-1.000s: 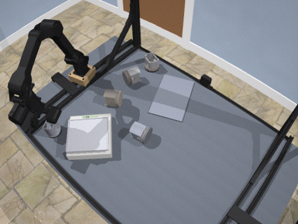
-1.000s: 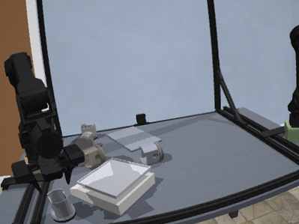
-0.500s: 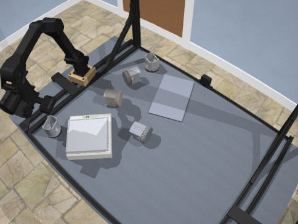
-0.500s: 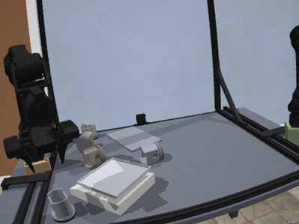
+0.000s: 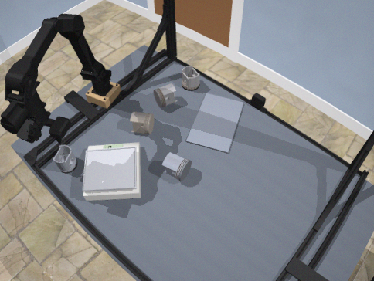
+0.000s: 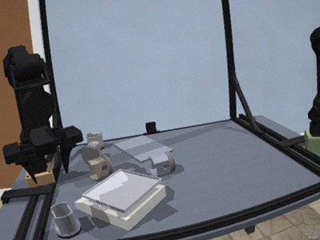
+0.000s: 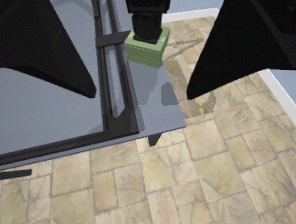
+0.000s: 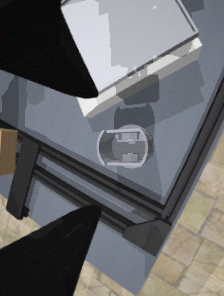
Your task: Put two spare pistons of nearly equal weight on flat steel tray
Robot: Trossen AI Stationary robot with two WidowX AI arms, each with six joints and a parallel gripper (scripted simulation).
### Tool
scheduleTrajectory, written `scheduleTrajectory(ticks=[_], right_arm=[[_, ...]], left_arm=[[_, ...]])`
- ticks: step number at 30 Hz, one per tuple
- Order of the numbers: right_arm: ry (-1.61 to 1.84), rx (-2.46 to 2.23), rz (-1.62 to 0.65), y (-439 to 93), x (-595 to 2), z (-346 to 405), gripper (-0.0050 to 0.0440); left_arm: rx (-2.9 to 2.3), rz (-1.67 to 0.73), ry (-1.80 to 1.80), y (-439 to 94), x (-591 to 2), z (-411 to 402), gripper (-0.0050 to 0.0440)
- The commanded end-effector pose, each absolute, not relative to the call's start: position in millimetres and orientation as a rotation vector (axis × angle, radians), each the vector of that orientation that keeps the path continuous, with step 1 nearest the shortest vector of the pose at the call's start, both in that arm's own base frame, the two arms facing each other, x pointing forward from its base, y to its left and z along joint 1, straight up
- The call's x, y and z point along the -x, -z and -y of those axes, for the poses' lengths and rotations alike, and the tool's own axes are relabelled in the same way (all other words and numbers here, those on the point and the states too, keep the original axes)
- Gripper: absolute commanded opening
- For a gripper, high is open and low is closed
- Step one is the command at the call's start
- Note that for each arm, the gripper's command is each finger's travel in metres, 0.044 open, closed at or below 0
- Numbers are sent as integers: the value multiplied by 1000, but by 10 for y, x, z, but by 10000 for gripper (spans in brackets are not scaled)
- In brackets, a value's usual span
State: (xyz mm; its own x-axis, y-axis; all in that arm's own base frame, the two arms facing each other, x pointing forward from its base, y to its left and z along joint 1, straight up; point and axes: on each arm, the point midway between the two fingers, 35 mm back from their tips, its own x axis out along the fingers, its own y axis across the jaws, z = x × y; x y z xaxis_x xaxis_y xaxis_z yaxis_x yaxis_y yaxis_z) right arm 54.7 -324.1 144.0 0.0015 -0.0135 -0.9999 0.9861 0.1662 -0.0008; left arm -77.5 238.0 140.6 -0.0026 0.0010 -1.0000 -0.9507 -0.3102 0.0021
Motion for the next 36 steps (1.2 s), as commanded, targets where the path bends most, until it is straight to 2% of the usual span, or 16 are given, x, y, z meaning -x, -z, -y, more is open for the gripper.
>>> scheduleTrajectory(ticks=[1,6,36], right_arm=[[1087,-1072,-1272,-1426,-545,3217,378],[1084,-1077,-1278,-1415,-545,3213,378],[722,-712,-1441,-1423,-1611,2485,378]], left_arm=[[1436,-1044,-1436,-1406,771,-2378,440],[1436,-1044,-1436,-1406,771,-2378,440],[1436,-1044,-1436,-1406,771,-2378,440]])
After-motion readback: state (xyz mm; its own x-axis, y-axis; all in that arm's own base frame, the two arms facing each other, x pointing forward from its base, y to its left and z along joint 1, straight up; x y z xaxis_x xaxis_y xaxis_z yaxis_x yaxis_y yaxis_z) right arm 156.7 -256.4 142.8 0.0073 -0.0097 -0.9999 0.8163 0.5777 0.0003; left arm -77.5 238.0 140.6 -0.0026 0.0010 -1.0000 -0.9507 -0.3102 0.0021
